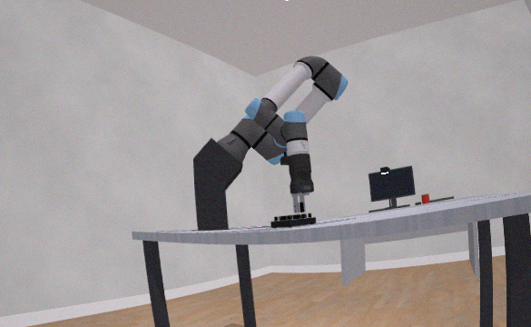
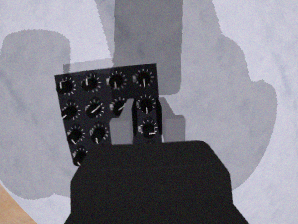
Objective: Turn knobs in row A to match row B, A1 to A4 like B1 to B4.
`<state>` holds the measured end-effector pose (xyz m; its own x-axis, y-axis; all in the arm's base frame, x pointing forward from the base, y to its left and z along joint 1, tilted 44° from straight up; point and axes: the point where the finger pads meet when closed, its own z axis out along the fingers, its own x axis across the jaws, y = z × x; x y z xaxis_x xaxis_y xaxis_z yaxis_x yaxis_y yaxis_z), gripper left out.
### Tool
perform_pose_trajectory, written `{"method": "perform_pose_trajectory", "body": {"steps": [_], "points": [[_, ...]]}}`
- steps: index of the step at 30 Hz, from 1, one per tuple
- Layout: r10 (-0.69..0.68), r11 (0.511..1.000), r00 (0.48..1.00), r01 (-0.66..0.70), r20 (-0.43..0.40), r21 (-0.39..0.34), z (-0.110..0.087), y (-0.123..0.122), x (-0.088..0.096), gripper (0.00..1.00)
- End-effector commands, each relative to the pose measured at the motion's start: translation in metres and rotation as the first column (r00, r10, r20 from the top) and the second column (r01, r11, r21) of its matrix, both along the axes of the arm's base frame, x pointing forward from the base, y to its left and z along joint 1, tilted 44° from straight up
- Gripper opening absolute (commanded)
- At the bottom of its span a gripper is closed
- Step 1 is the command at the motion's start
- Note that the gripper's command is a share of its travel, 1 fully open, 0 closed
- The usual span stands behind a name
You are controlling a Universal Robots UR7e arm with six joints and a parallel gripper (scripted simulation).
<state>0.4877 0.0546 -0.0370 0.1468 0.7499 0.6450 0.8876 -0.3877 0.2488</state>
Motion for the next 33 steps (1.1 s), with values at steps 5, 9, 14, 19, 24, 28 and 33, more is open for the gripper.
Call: {"method": "perform_pose_trajectory", "body": {"steps": [5, 9, 14, 19, 24, 28, 33], "points": [[0.001, 1.0, 1.0, -0.001, 0.001, -0.002, 0.0004, 0.0, 0.0009, 0.46], [0.001, 1.0, 1.0, -0.001, 0.001, -0.002, 0.0004, 0.0, 0.0009, 0.46], [0.001, 1.0, 1.0, -0.001, 0.001, -0.002, 0.0004, 0.0, 0.0009, 0.46], [0.001, 1.0, 1.0, -0.001, 0.001, -0.001, -0.0003, 0.0005, 0.0012, 0.46], [0.002, 1.0, 1.0, -0.002, 0.001, -0.002, -0.0021, 0.0016, 0.0029, 0.46], [0.002, 1.0, 1.0, -0.002, 0.001, -0.002, -0.0032, 0.0024, 0.0035, 0.46], [0.002, 1.0, 1.0, -0.002, 0.001, -0.002, -0.0063, 0.0047, 0.0054, 0.46]]}}
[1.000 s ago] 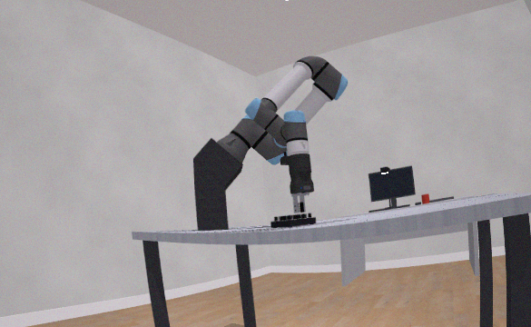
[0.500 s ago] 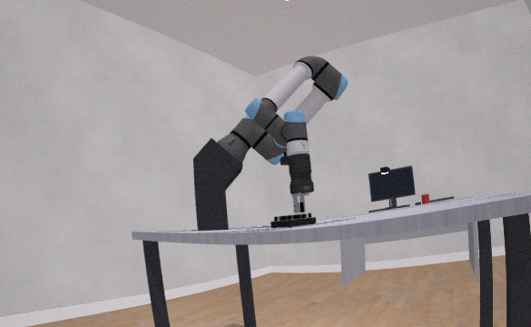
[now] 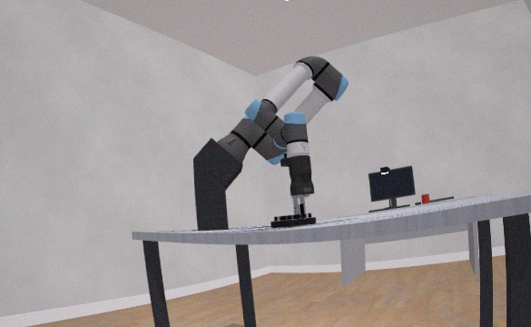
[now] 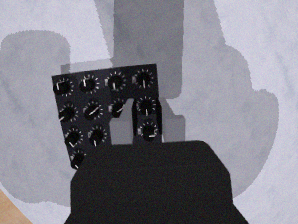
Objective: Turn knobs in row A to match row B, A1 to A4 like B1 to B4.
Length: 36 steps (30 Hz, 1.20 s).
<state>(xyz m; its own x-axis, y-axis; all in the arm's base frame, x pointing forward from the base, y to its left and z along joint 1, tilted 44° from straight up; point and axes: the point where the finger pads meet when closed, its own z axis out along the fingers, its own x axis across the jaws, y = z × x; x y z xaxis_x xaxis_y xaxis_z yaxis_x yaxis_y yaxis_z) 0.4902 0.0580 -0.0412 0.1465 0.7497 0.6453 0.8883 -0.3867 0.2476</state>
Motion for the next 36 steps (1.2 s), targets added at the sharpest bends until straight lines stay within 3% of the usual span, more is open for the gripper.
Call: {"method": "perform_pose_trajectory", "body": {"steps": [1, 36], "points": [[0.001, 1.0, 1.0, -0.001, 0.002, -0.003, -0.0028, 0.0018, 0.0033, 0.46], [-0.001, 1.0, 1.0, 0.001, 0.002, -0.002, -0.0057, 0.0039, 0.0047, 0.46]]}}
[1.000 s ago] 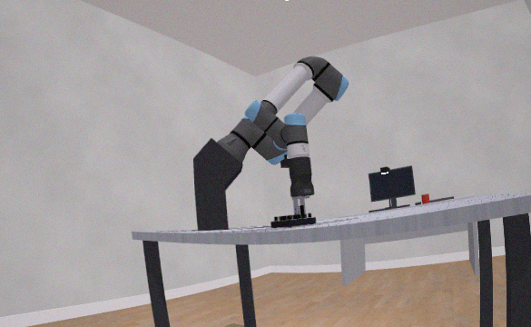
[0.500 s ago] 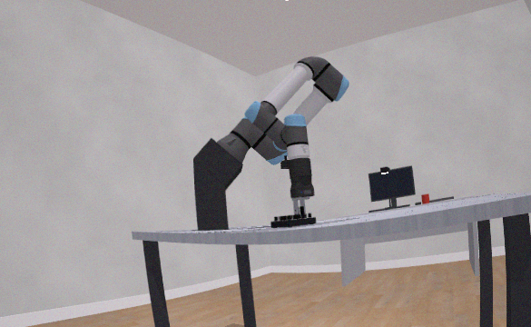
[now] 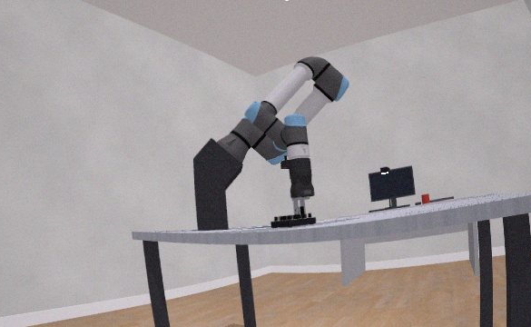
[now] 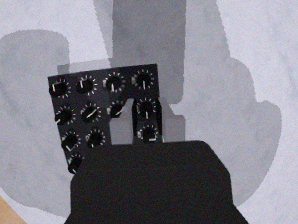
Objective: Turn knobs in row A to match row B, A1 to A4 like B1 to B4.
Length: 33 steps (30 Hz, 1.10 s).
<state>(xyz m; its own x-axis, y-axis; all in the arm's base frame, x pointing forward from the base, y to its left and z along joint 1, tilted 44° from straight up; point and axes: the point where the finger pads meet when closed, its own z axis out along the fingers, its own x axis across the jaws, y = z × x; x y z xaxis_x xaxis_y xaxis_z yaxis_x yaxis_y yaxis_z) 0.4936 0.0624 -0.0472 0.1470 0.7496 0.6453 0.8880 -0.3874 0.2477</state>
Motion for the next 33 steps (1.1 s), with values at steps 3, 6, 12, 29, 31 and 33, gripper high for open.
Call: {"method": "perform_pose_trajectory", "body": {"steps": [3, 6, 12, 29, 31, 33], "points": [[0.0, 1.0, 1.0, 0.0, 0.002, -0.002, 0.0004, -0.0005, 0.0012, 0.46], [0.0, 1.0, 1.0, 0.0, 0.002, -0.002, 0.0004, -0.0005, 0.0012, 0.46], [0.0, 1.0, 1.0, 0.0, 0.002, -0.002, 0.0004, -0.0005, 0.0012, 0.46], [0.0, 1.0, 1.0, 0.0, 0.002, -0.002, 0.0004, -0.0005, 0.0012, 0.3], [0.0, 1.0, 1.0, 0.0, 0.002, -0.002, 0.0004, -0.0005, 0.0012, 0.3], [0.0, 1.0, 1.0, 0.0, 0.002, -0.002, 0.0004, -0.0005, 0.0012, 0.3]]}}
